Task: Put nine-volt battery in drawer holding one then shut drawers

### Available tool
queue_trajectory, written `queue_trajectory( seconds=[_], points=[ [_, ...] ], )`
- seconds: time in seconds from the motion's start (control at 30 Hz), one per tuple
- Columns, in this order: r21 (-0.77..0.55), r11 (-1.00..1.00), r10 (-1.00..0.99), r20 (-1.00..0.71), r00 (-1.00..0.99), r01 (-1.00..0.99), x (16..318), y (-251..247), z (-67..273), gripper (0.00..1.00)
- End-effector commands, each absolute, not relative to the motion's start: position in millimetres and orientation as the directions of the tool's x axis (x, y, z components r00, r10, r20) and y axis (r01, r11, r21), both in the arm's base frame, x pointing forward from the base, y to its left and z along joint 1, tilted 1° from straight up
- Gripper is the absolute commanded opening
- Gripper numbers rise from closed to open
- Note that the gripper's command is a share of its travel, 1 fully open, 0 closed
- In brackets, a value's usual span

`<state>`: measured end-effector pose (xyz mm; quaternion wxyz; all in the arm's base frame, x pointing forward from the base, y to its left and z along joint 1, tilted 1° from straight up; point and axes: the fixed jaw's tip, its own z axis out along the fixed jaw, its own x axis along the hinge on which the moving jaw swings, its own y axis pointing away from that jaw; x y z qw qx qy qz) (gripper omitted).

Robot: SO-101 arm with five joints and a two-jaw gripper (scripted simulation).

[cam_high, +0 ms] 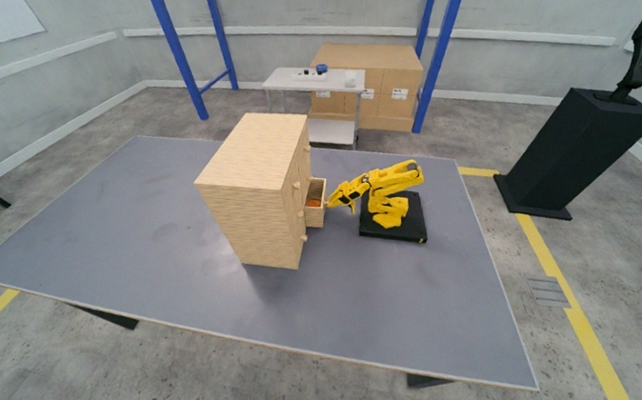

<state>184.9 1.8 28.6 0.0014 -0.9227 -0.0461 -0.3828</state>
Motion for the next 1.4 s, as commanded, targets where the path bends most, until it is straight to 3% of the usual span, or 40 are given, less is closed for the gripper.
queue_trajectory(
  seconds=[0.0, 1.37],
  points=[
    [0.028, -0.997, 0.075, 0.710, 0.700, 0.079, 186, 1, 30, 0.02],
    [0.009, -0.997, 0.059, 0.712, 0.700, 0.075, 203, 5, 28, 0.00]
  ],
)
